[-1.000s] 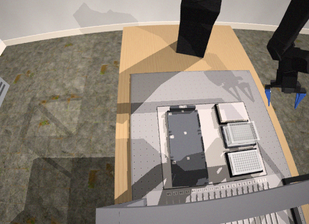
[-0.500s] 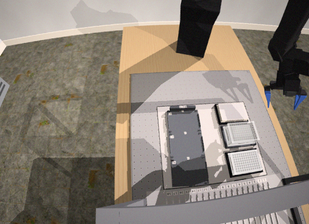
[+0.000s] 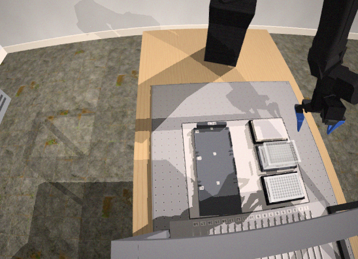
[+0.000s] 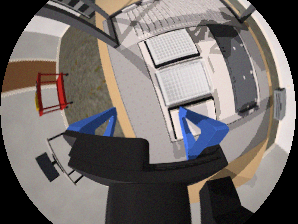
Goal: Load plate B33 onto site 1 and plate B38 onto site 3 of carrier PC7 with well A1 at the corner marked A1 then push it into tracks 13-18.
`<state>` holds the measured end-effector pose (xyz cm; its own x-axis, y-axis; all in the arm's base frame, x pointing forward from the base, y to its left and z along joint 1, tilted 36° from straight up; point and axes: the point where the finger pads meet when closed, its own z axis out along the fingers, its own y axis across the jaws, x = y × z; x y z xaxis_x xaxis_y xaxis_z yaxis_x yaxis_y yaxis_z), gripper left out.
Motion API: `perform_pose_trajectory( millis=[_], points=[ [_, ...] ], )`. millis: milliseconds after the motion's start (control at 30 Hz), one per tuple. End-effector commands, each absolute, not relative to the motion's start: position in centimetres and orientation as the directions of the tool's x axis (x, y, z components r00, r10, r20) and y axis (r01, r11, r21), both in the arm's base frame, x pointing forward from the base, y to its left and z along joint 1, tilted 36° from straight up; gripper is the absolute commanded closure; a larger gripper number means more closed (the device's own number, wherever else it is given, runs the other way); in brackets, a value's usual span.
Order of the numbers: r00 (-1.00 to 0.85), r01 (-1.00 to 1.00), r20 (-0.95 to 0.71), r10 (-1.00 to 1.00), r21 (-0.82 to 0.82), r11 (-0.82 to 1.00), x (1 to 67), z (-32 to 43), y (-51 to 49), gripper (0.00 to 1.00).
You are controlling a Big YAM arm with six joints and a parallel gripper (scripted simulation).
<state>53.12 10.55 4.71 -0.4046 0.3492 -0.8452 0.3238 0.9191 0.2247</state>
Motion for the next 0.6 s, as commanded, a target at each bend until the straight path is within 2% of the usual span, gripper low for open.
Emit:
perform_pose_trajectory(
  millis=[0, 567],
  points=[
    [-0.393, 0.333, -0.862, 0.319, 0.19, 0.923, 54.3, 7.3, 8.3, 0.0],
    [-0.573, 0.322, -0.796, 0.194, -0.001, 0.947, 52.5, 9.6, 1.5, 0.0]
  ],
)
